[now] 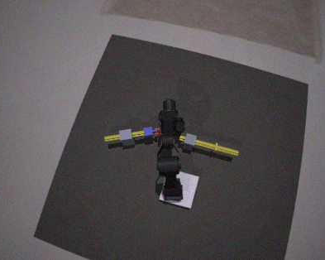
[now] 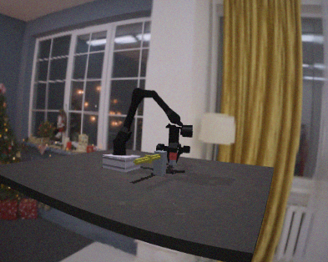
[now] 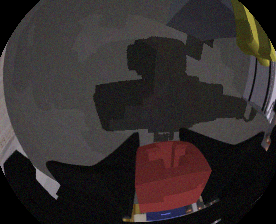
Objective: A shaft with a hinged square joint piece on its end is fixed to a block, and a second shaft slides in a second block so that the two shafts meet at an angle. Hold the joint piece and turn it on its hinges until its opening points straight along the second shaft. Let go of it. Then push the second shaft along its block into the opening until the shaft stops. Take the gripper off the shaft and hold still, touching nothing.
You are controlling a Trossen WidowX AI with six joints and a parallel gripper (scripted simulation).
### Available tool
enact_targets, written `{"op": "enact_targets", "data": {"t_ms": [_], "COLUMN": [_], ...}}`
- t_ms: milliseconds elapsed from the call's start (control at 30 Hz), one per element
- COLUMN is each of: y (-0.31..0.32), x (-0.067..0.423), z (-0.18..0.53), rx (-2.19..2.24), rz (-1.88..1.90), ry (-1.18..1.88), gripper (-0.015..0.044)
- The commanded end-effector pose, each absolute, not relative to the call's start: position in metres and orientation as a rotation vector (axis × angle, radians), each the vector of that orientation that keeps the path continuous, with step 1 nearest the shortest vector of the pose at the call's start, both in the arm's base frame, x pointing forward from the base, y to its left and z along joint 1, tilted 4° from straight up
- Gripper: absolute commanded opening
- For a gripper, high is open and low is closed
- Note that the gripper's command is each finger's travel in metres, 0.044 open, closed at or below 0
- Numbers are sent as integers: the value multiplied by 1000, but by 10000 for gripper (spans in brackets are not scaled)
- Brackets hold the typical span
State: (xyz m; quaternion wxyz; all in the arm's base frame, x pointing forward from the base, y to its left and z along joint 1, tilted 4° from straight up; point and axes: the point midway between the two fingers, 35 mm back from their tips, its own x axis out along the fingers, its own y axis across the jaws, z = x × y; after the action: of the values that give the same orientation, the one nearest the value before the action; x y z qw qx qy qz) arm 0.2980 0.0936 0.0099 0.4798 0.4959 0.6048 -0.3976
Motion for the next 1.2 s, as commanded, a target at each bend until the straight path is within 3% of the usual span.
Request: {"op": "enact_targets", "data": {"t_ms": [0, 367, 433, 600, 800, 1167], "y": [94, 94, 94, 94, 94, 92], "x": [298, 298, 298, 298, 298, 295], "z": [9, 9, 10, 10, 10, 13], "rx": [1214, 1214, 1210, 1210, 1210, 1215], "rz": [-971, -971, -970, -970, -970, -1054], "ry": [1478, 1478, 1476, 1476, 1476, 1398], "gripper": [182, 182, 147, 147, 0, 0]}}
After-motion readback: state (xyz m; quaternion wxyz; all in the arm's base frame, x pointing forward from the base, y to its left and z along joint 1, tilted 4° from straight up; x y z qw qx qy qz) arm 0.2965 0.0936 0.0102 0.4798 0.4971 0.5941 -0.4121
